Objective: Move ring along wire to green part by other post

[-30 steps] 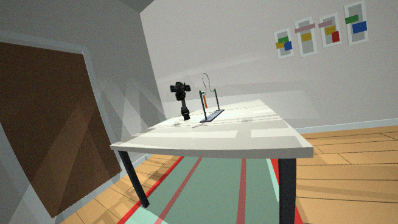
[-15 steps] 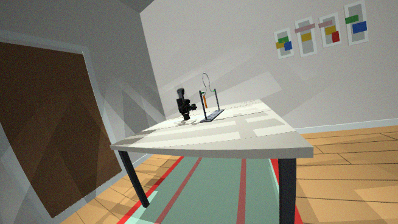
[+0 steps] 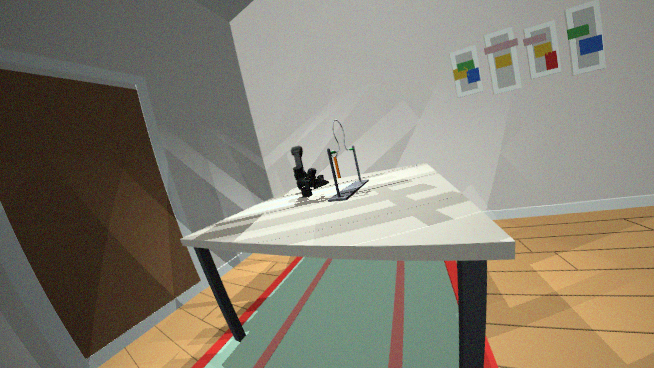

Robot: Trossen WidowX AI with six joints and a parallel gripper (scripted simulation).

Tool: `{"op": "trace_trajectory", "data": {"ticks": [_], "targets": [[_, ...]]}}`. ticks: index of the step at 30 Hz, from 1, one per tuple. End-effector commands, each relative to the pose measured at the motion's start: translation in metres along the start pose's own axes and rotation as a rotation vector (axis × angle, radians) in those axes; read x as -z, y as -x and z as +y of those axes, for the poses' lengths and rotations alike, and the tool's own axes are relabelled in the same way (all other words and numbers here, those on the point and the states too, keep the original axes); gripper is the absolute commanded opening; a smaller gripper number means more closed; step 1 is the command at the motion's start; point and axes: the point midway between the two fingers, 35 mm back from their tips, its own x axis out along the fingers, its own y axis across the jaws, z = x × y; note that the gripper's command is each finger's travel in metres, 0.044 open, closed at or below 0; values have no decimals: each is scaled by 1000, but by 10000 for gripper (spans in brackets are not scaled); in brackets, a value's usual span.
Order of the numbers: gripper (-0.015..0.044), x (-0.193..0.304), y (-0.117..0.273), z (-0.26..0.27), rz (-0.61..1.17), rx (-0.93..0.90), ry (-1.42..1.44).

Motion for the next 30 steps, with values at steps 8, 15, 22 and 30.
{"op": "trace_trajectory", "data": {"ticks": [8, 15, 22, 30], "targets": [[160, -43, -32, -1, -98, 40, 2], [160, -47, -35, 0, -108, 42, 0], [160, -49, -44, -2, -108, 42, 0], [160, -52, -55, -4, -109, 42, 0]]}}
